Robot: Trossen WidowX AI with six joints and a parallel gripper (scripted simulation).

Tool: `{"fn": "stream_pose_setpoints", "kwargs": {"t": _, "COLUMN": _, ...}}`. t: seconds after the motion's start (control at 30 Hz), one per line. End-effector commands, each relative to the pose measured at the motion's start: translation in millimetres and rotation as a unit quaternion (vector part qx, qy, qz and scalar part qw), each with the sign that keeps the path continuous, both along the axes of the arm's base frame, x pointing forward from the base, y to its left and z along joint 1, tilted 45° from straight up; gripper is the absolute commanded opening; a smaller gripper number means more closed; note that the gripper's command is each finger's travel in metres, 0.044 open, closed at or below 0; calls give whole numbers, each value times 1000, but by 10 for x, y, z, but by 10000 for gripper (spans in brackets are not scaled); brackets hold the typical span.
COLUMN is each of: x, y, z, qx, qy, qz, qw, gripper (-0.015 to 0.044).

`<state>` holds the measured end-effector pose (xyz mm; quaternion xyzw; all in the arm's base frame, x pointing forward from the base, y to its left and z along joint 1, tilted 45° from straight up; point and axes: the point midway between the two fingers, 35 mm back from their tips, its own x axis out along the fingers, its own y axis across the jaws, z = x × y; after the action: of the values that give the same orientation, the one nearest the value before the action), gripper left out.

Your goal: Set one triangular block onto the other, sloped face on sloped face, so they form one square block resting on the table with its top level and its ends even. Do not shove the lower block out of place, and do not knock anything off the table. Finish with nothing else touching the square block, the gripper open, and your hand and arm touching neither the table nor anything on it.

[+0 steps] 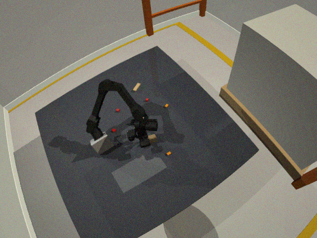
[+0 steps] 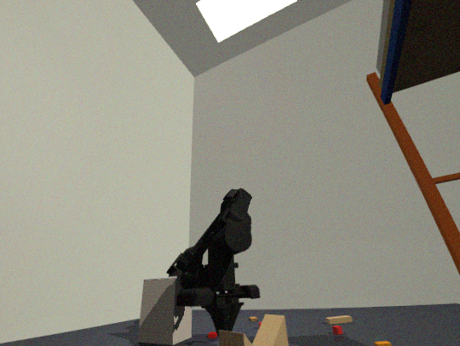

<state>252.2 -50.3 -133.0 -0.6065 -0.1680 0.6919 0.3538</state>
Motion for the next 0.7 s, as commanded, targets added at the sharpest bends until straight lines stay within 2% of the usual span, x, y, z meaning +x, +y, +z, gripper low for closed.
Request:
{"fn": "stream_pose_setpoints", "kwargs": {"t": 0.0, "x": -36, "y": 66, "z": -45, "qx": 5, "qy": 5, "qz": -2, "qw": 1000, "gripper": 0}}
{"fn": "stream_pose_setpoints", "kwargs": {"t": 0.3, "x": -31, "y": 123, "z": -102, "qx": 5, "qy": 5, "qz": -1, "qw": 1000, "gripper": 0}}
{"fn": "stream_pose_setpoints", "kwargs": {"t": 0.67, "x": 223, "y": 40, "z": -132, "qx": 5, "qy": 5, "qz": -1, "qw": 1000, "gripper": 0}}
